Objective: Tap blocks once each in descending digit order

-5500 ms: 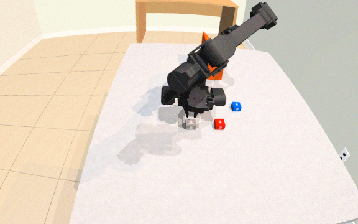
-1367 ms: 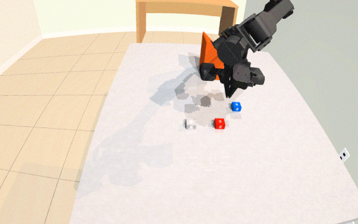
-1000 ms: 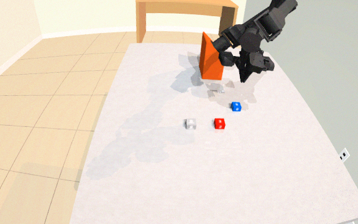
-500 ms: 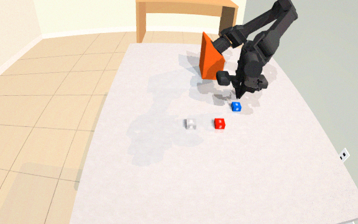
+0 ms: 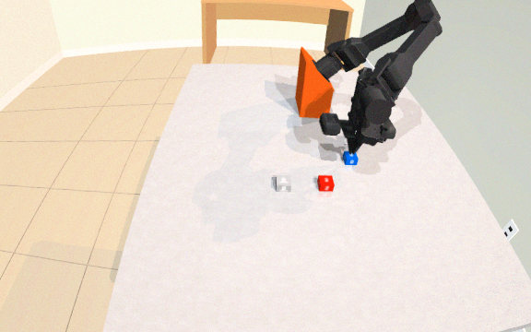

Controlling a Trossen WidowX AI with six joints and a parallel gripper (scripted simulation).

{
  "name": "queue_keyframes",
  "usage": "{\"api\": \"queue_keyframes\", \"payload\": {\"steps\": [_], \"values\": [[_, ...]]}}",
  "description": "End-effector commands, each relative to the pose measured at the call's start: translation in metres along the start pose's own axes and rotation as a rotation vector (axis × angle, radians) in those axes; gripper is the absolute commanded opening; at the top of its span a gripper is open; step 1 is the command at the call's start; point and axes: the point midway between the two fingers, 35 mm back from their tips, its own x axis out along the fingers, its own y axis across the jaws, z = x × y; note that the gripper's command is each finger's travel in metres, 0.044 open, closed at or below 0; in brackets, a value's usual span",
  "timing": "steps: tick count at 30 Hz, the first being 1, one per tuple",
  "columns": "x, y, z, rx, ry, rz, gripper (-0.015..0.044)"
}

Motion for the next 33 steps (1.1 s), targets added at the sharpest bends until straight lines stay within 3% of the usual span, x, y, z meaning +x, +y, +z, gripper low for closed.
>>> {"api": "queue_keyframes", "payload": {"steps": [1, 10, 14, 18, 20, 28, 33], "values": [[0.008, 0.000, -0.003, 0.011, 0.007, 0.005, 0.0020], [0.013, 0.000, -0.004, 0.011, 0.007, 0.006, 0.0020], [-0.015, 0.000, -0.003, 0.011, 0.007, 0.004, 0.0020], [-0.017, 0.000, -0.003, 0.011, 0.007, 0.004, 0.0020], [-0.023, 0.011, 0.001, 0.011, 0.007, 0.003, 0.0072], [-0.093, 0.136, -0.005, 0.011, 0.007, 0.006, 0.0283], [-0.099, 0.147, -0.009, 0.011, 0.007, 0.008, 0.0400]]}}
